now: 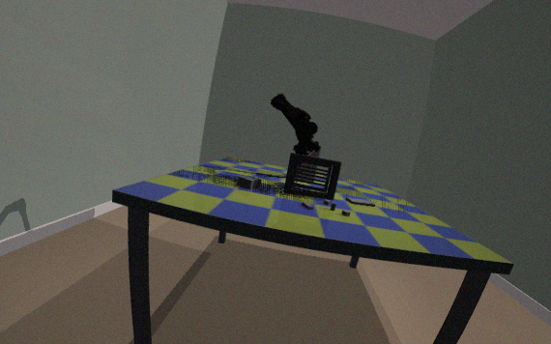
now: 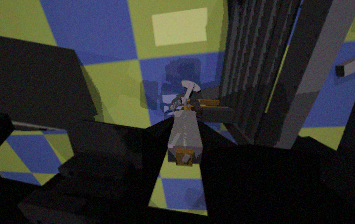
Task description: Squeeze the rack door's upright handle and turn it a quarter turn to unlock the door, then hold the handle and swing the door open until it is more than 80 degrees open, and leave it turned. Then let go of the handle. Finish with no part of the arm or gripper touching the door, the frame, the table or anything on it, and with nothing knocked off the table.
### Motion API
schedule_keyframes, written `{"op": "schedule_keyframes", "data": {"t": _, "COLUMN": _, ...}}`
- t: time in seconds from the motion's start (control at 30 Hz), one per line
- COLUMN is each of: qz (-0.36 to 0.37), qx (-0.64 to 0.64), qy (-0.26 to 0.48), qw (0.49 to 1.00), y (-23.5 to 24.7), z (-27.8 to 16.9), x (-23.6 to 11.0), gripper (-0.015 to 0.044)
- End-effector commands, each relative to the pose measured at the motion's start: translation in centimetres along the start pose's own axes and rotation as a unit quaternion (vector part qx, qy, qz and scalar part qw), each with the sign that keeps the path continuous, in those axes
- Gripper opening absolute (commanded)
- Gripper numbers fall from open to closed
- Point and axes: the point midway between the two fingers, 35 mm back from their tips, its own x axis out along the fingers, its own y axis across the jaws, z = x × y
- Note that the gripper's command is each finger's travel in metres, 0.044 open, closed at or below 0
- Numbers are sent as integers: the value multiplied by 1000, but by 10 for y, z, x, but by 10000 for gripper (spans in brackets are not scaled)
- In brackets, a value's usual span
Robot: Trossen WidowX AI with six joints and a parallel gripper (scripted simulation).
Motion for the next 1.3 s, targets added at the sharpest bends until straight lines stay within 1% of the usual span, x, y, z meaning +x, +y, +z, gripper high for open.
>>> {"op": "schedule_keyframes", "data": {"t": 0.0, "qz": -2, "qx": 54, "qy": -5, "qw": 999, "y": 8, "z": 3, "x": 0, "gripper": 10}}
{"op": "schedule_keyframes", "data": {"t": 0.6, "qz": -1, "qx": 181, "qy": -5, "qw": 983, "y": 44, "z": 19, "x": 0, "gripper": 10}}
{"op": "schedule_keyframes", "data": {"t": 1.27, "qz": 1, "qx": 309, "qy": -6, "qw": 951, "y": 77, "z": 46, "x": 0, "gripper": 10}}
